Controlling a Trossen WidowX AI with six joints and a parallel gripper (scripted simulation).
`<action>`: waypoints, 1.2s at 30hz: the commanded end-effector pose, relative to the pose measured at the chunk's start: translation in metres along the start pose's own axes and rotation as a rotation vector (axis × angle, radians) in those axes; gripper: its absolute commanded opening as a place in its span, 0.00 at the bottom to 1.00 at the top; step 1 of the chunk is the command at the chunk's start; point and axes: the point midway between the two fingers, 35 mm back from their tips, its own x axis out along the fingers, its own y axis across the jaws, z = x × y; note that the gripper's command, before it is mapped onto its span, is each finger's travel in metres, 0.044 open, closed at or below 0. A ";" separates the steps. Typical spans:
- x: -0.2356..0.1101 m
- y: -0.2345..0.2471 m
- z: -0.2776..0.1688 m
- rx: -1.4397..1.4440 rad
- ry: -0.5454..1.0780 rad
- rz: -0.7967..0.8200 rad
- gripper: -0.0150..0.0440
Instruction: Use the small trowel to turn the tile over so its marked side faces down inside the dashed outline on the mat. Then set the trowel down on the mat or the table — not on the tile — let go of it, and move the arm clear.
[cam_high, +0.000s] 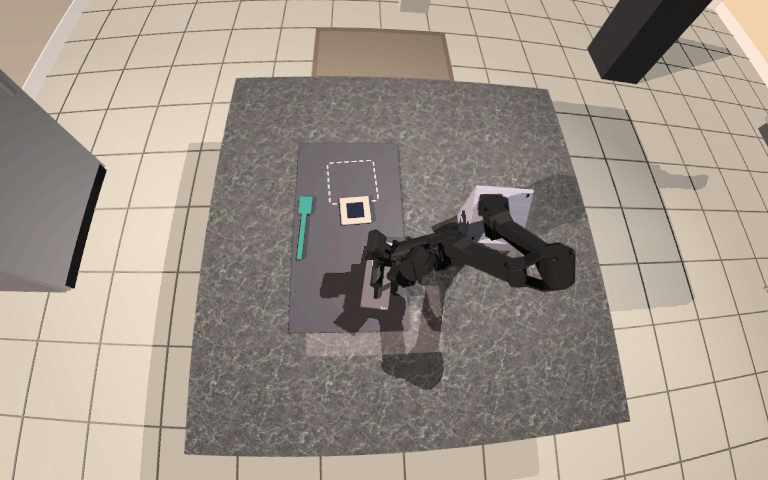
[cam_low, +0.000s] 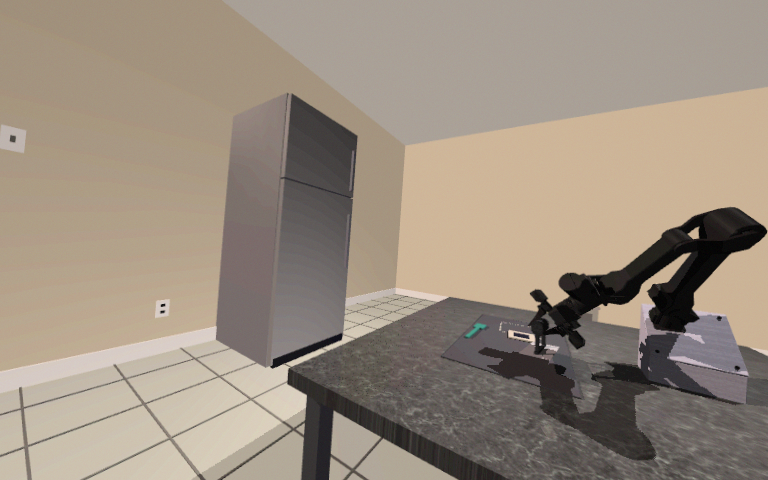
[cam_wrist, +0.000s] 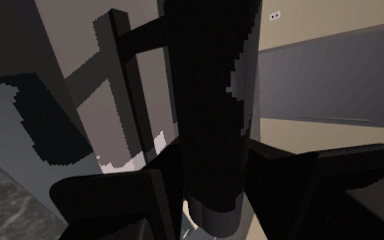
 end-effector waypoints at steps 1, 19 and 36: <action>0.008 -0.013 -0.003 -0.027 -0.040 -0.013 0.25; 0.026 -0.046 -0.039 -0.140 -0.170 -0.038 0.25; 0.037 -0.039 -0.045 -0.151 -0.180 -0.041 0.25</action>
